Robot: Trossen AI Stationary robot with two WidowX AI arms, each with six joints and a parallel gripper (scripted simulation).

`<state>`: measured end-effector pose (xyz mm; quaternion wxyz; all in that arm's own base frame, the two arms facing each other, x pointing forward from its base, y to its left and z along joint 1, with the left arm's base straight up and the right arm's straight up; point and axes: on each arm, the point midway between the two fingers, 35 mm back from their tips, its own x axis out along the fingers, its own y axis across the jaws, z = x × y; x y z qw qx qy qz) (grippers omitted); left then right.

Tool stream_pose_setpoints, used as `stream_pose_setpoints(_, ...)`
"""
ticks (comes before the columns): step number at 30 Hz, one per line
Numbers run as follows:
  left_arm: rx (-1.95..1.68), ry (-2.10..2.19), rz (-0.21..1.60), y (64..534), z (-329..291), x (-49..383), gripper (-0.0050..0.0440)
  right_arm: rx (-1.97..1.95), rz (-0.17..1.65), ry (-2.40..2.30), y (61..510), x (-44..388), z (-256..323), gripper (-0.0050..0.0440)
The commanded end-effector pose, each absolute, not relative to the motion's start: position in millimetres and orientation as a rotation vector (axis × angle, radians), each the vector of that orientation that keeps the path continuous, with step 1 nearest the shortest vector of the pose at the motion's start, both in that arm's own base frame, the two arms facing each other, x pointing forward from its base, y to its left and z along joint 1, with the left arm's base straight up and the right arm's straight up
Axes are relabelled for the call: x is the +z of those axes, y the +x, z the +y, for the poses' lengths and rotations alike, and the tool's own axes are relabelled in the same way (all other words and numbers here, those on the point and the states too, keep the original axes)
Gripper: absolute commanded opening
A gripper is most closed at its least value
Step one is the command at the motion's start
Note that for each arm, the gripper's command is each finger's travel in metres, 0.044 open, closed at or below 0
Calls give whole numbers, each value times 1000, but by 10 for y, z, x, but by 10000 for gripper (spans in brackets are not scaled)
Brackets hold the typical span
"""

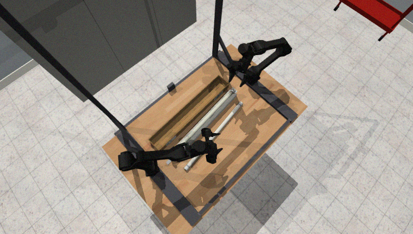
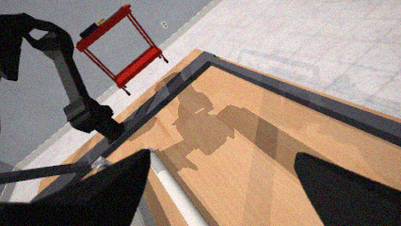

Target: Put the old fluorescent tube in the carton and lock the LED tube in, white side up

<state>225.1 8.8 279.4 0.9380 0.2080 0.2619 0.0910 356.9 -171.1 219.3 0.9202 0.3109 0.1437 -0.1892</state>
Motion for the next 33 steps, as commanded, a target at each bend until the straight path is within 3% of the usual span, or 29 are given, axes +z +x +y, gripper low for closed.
stream_pose_setpoints(1,151,371,612,2229,175,2686,400,-351,372,575,3345,2222,-1550,400)
stream_pose_setpoints(21,-32,130,1096,2131,575,1621,400,-192,833,266,2444,1890,-806,400)
stream_pose_setpoints(23,-32,130,1096,2131,575,1621,400,-192,833,266,2444,1890,-806,400)
stream_pose_setpoints(31,-83,59,1215,2119,689,1343,400,-96,1108,112,1944,1544,-380,400)
stream_pose_setpoints(33,-89,52,1215,2126,671,1344,352,-79,1154,82,1852,1498,-299,400)
